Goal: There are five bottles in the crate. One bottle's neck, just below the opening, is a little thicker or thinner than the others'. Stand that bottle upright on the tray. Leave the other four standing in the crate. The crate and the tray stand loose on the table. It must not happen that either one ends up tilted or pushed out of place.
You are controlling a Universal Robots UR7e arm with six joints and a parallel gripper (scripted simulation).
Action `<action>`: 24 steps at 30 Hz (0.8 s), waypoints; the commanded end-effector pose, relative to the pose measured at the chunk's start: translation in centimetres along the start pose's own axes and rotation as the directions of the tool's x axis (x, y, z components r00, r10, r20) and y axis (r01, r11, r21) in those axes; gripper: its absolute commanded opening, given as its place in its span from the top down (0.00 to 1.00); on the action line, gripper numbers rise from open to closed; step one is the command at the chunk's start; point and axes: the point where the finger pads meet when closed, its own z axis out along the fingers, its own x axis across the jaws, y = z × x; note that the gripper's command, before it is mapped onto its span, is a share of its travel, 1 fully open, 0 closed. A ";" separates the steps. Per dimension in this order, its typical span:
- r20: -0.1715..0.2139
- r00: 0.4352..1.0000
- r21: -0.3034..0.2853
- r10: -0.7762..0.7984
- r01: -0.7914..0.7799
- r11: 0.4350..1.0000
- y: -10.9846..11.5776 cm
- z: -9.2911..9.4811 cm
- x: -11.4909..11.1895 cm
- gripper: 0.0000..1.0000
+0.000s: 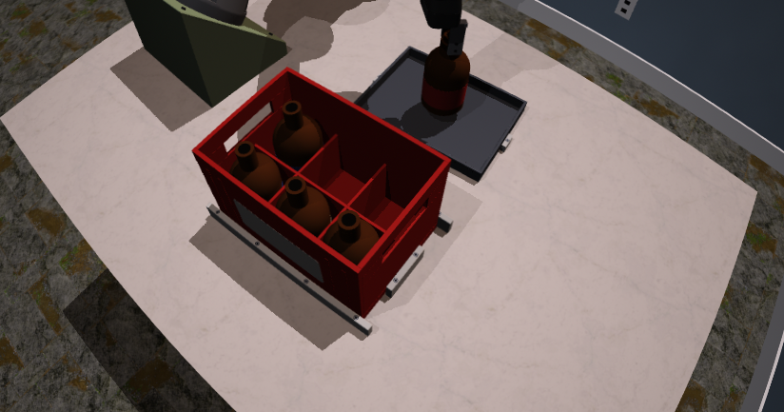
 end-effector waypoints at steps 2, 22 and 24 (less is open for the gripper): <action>-0.001 1.000 0.000 0.000 0.000 1.000 0.0 0.0 0.0 1.00; -0.001 1.000 0.000 0.000 0.000 1.000 0.0 0.6 0.0 1.00; -0.001 1.000 0.000 0.000 0.000 1.000 0.0 0.7 0.0 1.00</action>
